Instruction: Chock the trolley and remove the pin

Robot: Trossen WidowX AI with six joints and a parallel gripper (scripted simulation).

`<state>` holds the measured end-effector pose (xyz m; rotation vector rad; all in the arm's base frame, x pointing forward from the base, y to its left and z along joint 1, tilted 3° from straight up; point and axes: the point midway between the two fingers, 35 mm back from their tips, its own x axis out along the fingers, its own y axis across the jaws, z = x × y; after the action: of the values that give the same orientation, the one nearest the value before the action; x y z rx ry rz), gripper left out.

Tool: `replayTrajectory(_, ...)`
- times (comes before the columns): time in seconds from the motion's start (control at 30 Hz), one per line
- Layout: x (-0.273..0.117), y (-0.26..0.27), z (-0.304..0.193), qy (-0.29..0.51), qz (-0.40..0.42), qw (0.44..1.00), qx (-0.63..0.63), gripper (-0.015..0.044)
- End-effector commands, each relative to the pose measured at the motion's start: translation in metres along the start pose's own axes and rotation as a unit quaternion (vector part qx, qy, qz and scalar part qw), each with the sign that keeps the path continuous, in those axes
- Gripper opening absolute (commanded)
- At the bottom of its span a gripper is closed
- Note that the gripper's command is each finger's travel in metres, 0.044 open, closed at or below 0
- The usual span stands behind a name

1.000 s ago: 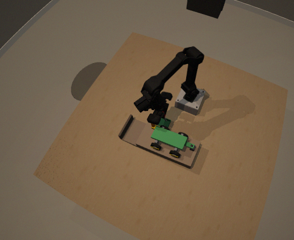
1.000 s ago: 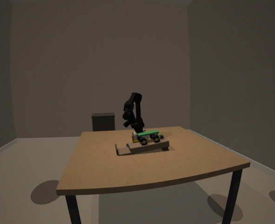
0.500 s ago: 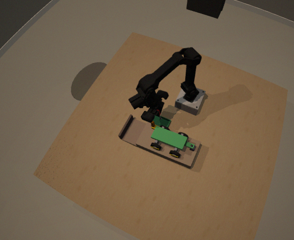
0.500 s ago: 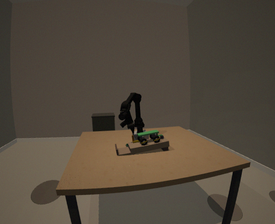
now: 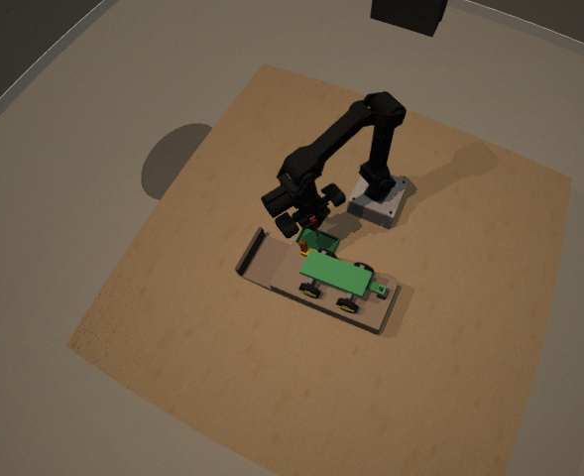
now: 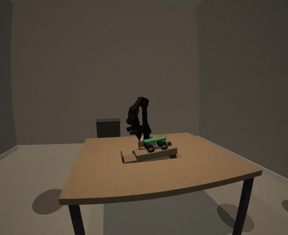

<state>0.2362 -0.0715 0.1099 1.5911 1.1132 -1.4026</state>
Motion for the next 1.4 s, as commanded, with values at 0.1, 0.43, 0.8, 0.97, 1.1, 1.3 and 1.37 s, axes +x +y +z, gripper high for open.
replayTrajectory(0.1, -0.0001, -0.0014, -0.0009, -0.018, 0.013, 0.995, 0.101, 0.0)
replayTrajectory(0.43, 0.0002, -0.0022, -0.0027, -0.038, 0.032, 0.967, 0.248, 0.0)
replayTrajectory(0.8, 0.0001, -0.0027, -0.0048, -0.052, 0.062, 0.912, 0.403, 0.0)
replayTrajectory(0.97, -0.0001, -0.0029, -0.0057, -0.055, 0.077, 0.878, 0.47, 0.0)
replayTrajectory(1.1, -0.0002, -0.003, -0.006, -0.055, 0.082, 0.867, 0.489, 0.0)
replayTrajectory(1.3, 0.0016, -0.004, -0.0049, -0.055, 0.082, 0.867, 0.489, 0.0)
replayTrajectory(1.37, 0.0061, -0.0065, -0.0022, -0.055, 0.082, 0.867, 0.489, 0.0)
